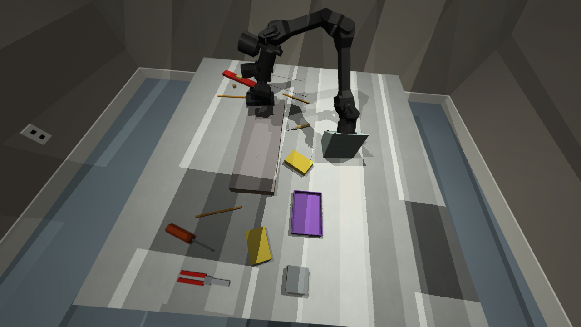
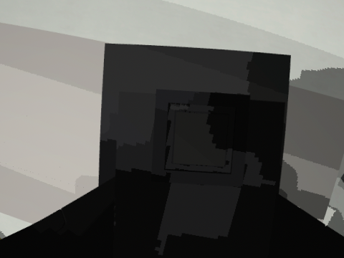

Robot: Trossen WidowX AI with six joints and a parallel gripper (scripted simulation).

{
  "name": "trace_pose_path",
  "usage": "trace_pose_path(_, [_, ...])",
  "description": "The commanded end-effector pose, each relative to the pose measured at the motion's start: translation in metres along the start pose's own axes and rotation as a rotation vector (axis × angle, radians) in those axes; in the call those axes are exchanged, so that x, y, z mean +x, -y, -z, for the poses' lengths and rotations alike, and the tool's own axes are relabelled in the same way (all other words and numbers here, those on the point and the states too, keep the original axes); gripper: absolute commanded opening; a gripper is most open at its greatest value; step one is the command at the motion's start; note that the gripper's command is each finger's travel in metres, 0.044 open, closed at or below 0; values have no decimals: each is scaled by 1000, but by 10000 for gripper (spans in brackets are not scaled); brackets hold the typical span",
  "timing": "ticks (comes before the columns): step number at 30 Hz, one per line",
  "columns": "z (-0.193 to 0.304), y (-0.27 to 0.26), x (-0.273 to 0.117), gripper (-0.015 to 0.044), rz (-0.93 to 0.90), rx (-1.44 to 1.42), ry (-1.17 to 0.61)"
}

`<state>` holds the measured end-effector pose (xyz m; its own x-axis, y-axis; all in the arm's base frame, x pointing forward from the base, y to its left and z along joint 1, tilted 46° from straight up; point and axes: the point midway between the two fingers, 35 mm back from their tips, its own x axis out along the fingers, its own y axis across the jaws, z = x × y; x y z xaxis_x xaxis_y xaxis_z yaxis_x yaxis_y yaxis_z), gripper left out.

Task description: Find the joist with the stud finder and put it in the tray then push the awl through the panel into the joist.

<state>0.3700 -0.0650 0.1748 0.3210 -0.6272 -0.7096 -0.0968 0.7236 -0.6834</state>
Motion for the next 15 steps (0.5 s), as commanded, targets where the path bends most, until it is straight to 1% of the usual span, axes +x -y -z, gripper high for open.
trace_pose_path(1, [-15,-33,-2,0,-48,-78,27])
trace_pose_path(8, [-32,-104,-1,0,-131,-241,47])
trace_pose_path(15, [-35,-176,-4,0,-204,-405,60])
